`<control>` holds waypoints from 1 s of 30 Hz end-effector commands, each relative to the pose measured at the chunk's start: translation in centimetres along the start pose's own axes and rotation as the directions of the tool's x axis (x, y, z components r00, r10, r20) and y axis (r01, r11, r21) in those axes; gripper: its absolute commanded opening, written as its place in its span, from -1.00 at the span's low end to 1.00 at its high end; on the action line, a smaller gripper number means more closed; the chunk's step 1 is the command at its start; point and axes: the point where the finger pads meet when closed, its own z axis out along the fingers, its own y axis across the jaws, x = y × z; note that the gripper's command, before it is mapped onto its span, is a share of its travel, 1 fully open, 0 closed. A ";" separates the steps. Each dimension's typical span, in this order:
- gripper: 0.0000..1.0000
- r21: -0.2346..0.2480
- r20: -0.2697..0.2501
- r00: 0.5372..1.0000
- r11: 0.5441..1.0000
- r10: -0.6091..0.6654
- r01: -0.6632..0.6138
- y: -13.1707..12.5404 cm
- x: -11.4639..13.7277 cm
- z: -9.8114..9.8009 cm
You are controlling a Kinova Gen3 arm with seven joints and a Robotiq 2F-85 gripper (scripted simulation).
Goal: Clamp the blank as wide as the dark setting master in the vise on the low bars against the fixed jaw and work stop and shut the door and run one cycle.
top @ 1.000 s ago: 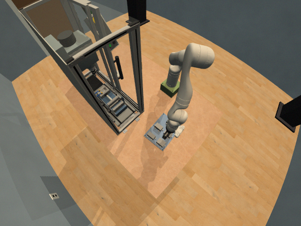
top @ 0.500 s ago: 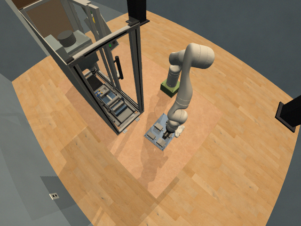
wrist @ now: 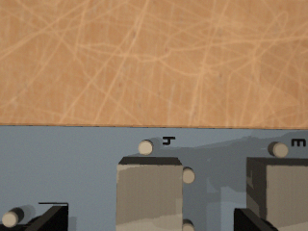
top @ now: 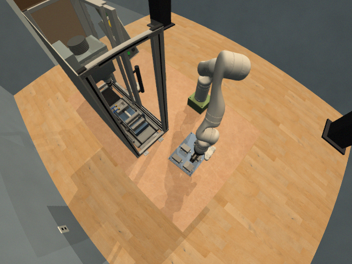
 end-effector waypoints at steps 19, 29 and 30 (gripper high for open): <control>1.00 0.002 0.001 1.000 1.000 0.000 0.000 0.0 0.0 0.4; 1.00 0.002 0.001 1.000 1.000 0.000 0.000 -0.1 -0.1 0.8; 1.00 0.002 0.001 1.000 1.000 0.000 0.000 -0.1 -0.1 0.8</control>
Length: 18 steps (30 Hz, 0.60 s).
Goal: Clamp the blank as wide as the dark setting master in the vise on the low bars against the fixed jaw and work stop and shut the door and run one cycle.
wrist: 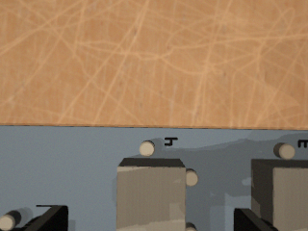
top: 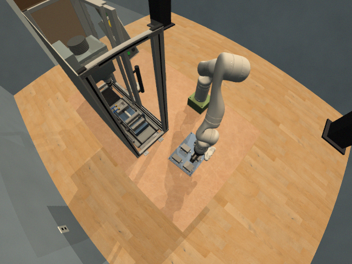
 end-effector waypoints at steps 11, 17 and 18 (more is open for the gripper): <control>1.00 0.001 -0.001 1.000 1.000 0.002 -0.002 0.0 0.0 0.5; 1.00 0.001 -0.001 1.000 1.000 0.002 -0.002 0.0 0.0 0.5; 1.00 0.001 -0.001 1.000 1.000 0.002 -0.002 0.0 0.0 0.5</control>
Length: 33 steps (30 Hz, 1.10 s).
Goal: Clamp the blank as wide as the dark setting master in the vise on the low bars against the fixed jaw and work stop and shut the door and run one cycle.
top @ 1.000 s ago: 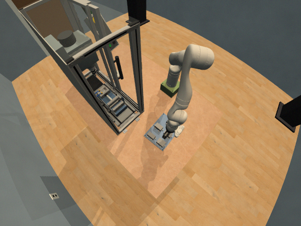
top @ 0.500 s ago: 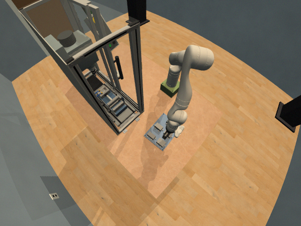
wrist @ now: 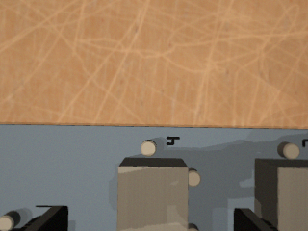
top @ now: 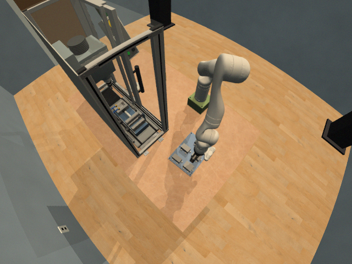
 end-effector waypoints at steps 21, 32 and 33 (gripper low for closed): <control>1.00 -0.002 -0.003 1.000 1.000 0.002 -0.002 0.1 0.0 0.4; 1.00 -0.002 -0.003 1.000 1.000 0.002 -0.002 0.2 -0.1 0.7; 1.00 -0.002 -0.003 1.000 1.000 0.002 -0.002 0.2 -0.1 0.7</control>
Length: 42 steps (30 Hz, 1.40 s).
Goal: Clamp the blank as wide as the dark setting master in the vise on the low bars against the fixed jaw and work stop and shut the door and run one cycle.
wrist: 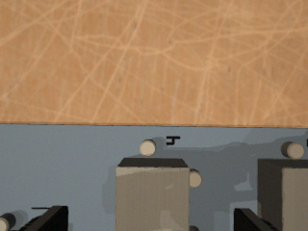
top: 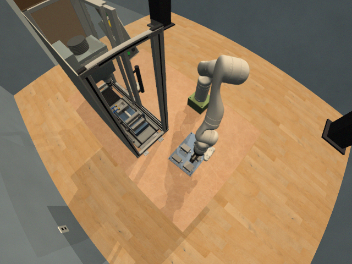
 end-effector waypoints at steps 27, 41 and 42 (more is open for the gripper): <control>-0.80 -0.002 -0.002 1.000 1.000 0.000 0.000 0.1 0.0 -0.2; -0.80 -0.002 -0.002 1.000 1.000 0.000 0.000 0.1 0.0 -0.1; -0.80 -0.002 -0.002 1.000 1.000 0.000 0.000 0.1 0.0 -0.1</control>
